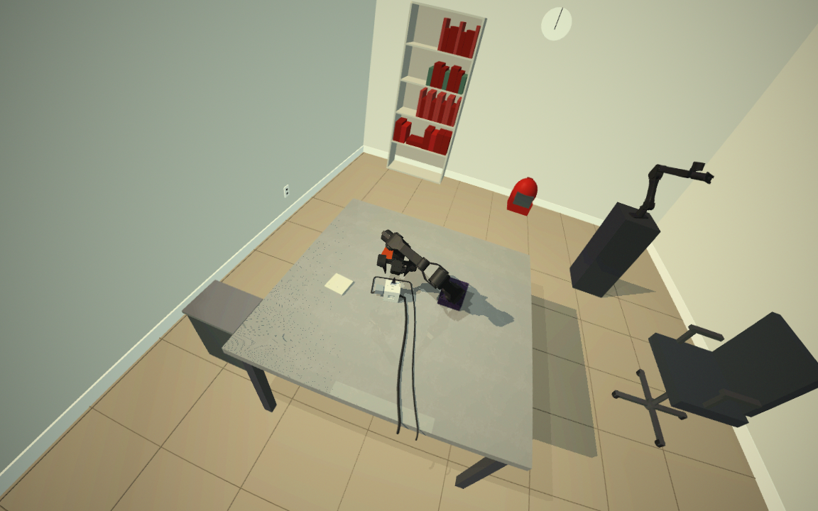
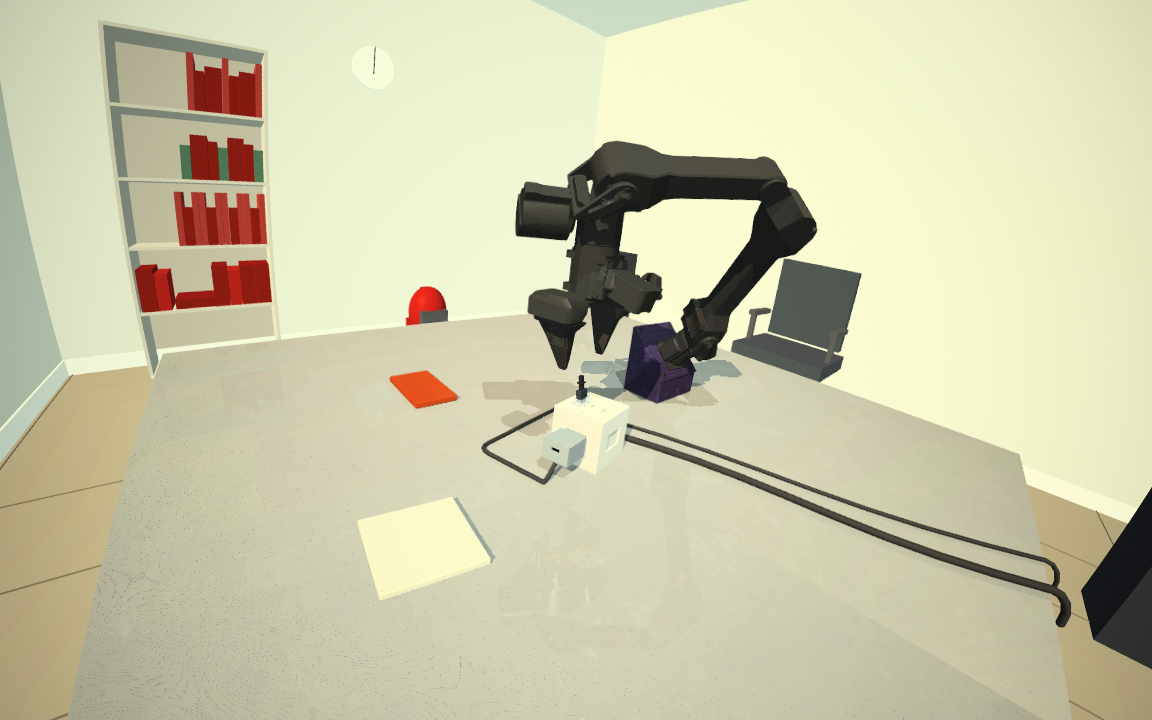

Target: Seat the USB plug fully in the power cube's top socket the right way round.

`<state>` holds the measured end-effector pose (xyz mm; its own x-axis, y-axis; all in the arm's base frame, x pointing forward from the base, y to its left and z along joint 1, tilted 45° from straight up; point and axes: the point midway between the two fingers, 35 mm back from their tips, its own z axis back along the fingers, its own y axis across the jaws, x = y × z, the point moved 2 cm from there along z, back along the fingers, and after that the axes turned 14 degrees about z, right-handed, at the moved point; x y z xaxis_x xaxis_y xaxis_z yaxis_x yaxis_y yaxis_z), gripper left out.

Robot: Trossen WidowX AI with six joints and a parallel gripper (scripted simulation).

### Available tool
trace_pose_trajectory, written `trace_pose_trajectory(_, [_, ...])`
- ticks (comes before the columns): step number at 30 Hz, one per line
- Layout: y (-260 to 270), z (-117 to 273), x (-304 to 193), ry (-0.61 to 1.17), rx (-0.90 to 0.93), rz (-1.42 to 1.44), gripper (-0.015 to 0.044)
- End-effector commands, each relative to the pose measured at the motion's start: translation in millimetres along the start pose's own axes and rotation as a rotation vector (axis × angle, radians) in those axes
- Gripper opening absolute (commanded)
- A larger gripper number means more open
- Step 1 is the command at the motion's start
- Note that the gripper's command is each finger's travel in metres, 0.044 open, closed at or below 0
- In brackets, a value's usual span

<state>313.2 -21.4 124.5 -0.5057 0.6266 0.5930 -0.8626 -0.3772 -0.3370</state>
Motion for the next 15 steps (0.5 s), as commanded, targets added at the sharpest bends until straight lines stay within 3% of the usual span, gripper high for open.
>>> trace_pose_trajectory(1, [2,0,0,-0.021,-0.008,-0.011,0.044])
trace_pose_trajectory(15, [3,-11,-1,-0.021,-0.008,-0.01,0.044])
